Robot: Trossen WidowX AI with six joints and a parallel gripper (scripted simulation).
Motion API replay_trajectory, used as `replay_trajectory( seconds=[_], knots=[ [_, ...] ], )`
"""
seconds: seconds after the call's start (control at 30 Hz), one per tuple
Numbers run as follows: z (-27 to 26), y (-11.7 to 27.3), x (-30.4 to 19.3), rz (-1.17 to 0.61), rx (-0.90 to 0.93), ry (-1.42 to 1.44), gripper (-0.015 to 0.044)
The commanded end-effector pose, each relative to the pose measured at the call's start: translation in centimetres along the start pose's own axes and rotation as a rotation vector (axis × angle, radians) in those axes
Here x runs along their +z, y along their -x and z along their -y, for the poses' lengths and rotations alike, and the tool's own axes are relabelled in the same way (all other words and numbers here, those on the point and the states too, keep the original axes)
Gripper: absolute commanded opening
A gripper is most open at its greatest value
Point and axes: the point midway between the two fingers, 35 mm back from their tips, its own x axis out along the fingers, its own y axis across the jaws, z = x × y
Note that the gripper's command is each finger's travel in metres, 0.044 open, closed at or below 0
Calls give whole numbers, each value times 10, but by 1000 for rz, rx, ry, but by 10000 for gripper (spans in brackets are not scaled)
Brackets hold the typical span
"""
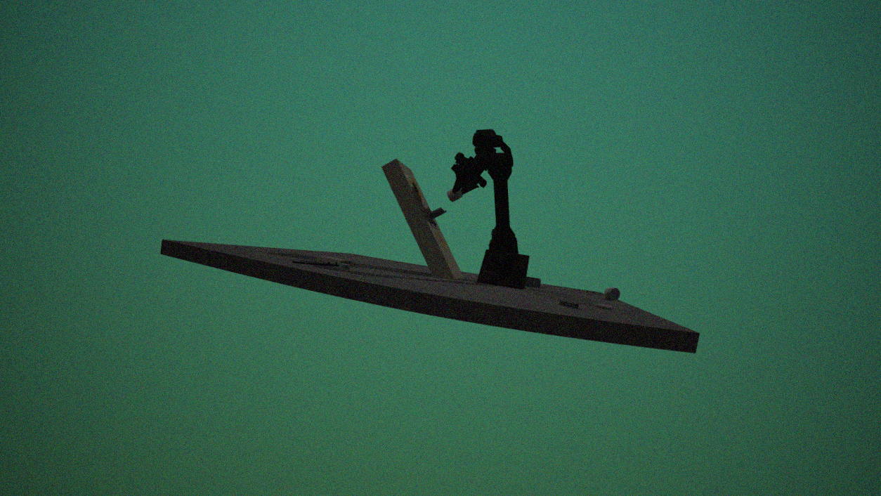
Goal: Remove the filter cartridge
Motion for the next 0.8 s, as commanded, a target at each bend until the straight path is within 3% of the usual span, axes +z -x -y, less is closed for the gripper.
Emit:
replay_trajectory(
  seconds=[0.0,0.43,0.77],
  knots=[
    [39,-4,-14,-36,-91,-169,0],
    [142,-5,-59,-68,-404,-652,0],
    [147,-4,-63,-66,-423,-679,0]
  ],
)
